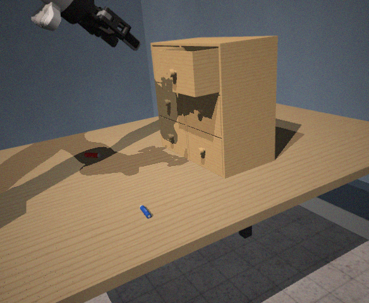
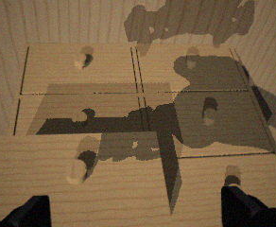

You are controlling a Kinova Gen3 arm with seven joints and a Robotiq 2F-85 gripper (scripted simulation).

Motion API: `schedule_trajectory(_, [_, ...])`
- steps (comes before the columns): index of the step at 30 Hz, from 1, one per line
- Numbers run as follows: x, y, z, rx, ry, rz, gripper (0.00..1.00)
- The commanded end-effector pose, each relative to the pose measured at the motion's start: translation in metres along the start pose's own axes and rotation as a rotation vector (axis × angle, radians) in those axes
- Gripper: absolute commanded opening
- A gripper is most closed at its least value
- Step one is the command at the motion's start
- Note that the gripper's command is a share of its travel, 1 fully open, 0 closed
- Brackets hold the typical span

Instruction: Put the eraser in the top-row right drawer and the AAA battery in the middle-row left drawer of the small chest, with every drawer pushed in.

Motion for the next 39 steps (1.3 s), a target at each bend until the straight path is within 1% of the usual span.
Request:
schedule_trajectory(1, [-0.001, 0.011, -0.003, 0.012, 0.022, 0.012, 1.0])
schedule_trajectory(8, [-0.005, 0.03, -0.011, 0.023, 0.082, 0.038, 1.0])
schedule_trajectory(10, [-0.005, 0.03, -0.011, 0.023, 0.082, 0.038, 1.0])
schedule_trajectory(17, [-0.009, 0.043, -0.015, 0.03, 0.115, 0.061, 1.0])
schedule_trajectory(24, [-0.011, 0.049, -0.016, 0.034, 0.13, 0.074, 1.0])
schedule_trajectory(34, [-0.011, 0.05, -0.016, 0.034, 0.133, 0.076, 1.0])
schedule_trajectory(35, [-0.011, 0.05, -0.016, 0.034, 0.133, 0.076, 0.0])
schedule_trajectory(39, [-0.011, 0.05, -0.016, 0.034, 0.133, 0.076, 0.0])
Point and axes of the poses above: the point where the finger pads meet when closed, its own x axis out along the fingers, its own z axis across the jaws, y = z × x, the point moved 9 cm from there along -x, back along the fingers, and after that the axes turned 3 degrees about -x, right-handed, at the moved point
